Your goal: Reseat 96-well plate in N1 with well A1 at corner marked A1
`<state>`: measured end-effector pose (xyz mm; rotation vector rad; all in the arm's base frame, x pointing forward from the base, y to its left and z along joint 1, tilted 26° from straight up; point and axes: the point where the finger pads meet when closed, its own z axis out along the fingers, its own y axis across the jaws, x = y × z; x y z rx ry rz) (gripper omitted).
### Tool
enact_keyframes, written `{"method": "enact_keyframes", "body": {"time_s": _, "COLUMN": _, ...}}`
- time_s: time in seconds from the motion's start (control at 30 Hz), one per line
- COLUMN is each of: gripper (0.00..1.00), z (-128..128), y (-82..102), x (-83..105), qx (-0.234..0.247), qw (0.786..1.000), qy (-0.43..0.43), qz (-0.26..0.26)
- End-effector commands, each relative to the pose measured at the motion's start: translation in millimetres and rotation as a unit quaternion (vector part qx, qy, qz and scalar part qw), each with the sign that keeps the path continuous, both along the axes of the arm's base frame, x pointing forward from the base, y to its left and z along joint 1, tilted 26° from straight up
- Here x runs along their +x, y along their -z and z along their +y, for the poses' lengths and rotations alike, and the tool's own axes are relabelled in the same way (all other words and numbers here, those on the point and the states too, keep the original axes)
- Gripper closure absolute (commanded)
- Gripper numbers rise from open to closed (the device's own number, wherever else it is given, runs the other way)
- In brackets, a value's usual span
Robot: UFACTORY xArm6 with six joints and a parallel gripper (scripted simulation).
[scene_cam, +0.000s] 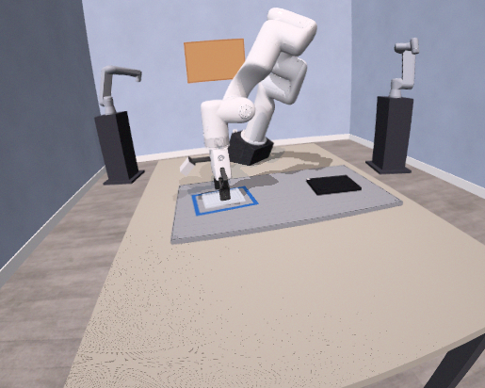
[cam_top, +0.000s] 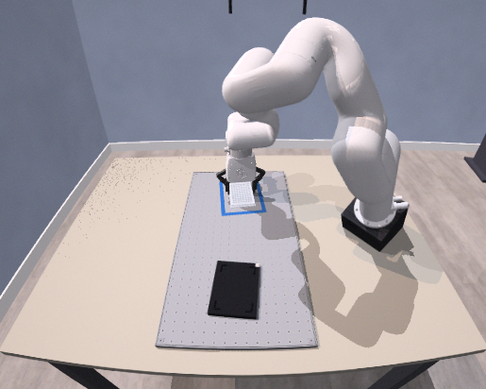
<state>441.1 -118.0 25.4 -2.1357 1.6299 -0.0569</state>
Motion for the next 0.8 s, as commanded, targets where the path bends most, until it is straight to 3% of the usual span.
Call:
{"method": "enact_keyframes", "body": {"time_s": 0.0, "gripper": 0.00, "z": -0.2, "y": 0.7, "x": 1.6, "qx": -0.001, "qw": 1.000, "qy": 0.000, "qz": -0.002}}
{"method": "enact_keyframes", "body": {"time_s": 0.77, "gripper": 0.00, "z": 2.8, "y": 9.0, "x": 4.4, "qx": -0.001, "qw": 1.000, "qy": 0.000, "qz": -0.001}}
